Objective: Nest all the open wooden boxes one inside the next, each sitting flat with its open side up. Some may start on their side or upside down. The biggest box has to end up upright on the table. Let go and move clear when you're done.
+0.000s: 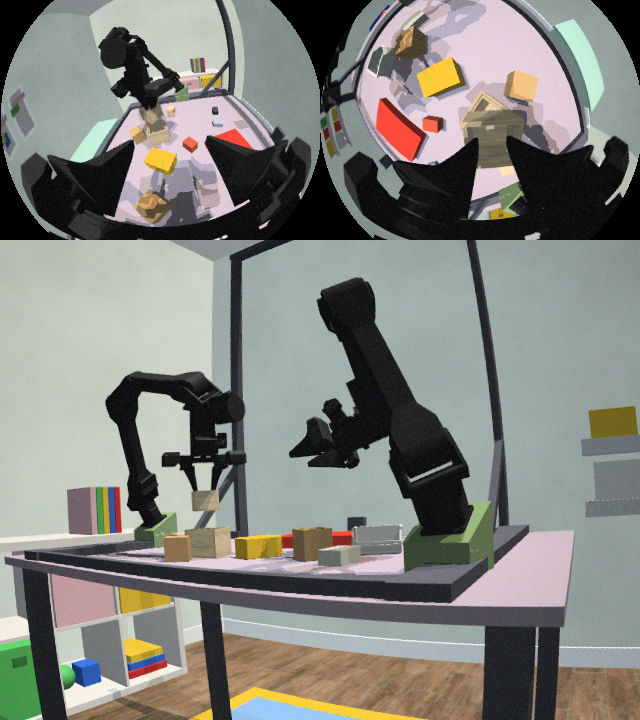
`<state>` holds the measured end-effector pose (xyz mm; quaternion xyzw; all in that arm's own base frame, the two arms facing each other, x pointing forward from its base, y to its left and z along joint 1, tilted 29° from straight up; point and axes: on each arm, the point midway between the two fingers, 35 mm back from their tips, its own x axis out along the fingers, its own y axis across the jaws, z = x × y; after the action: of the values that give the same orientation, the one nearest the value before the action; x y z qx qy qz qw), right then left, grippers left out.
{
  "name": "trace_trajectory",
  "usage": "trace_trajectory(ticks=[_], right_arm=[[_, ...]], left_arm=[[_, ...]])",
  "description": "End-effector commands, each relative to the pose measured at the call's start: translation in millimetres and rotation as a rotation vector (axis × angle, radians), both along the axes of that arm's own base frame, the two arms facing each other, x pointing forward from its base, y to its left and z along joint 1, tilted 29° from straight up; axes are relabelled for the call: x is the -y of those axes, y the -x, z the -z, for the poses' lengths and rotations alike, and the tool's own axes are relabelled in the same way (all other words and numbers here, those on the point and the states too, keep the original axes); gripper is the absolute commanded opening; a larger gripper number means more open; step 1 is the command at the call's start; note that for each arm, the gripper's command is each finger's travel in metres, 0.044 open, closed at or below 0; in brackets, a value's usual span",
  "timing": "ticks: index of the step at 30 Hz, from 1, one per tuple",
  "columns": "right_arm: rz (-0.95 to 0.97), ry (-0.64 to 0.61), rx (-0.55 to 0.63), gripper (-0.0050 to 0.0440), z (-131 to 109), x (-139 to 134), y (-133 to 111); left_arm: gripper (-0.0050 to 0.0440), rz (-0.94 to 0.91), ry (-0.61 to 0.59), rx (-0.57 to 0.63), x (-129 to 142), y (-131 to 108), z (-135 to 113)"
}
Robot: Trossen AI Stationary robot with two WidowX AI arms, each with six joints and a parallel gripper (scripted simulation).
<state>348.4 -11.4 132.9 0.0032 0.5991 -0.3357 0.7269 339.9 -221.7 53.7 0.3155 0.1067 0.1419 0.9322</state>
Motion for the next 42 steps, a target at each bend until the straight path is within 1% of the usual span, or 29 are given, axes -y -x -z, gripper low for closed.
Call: trace_trajectory(ticks=[1,12,14,15,16,23,31,33,37,42], right_arm=[[0.000,-0.001,0.023,0.0232,-6,-2,-4],[0.000,-0.001,0.023,0.0232,-6,-2,-4],[0.000,-0.001,0.023,0.0232,-6,-2,-4],[0.000,-0.001,0.023,0.0232,-6,-2,-4],[0.000,-0.001,0.023,0.0232,-6,-2,-4],[0.000,-0.001,0.023,0.0232,-6,-2,-4],[0.000,-0.001,0.023,0.0232,-6,-2,-4],[0.003,0.002,0.024,0.0232,-5,-4,-6],[0.069,-0.001,0.050,0.0232,-2,-2,-4],[0.219,-0.013,0.138,0.0232,-4,-2,-4]], left_arm=[[0.0400,-0.001,0.001,0.043,1,9,-2],[0.0400,-0.022,0.025,0.097,-2,26,-3],[0.0400,-0.022,0.025,0.097,-2,26,-3],[0.0400,-0.024,0.050,0.114,-2,28,-6],[0.0400,-0.028,0.032,0.109,-3,31,-3],[0.0400,-0.039,0.068,0.138,-5,39,-6],[0.0400,-0.042,0.083,0.148,-4,39,-7],[0.0400,-0.042,0.097,0.155,-4,38,-11],[0.0400,-0.042,0.097,0.155,-4,38,-11],[0.0400,-0.042,0.097,0.155,-4,38,-11]])
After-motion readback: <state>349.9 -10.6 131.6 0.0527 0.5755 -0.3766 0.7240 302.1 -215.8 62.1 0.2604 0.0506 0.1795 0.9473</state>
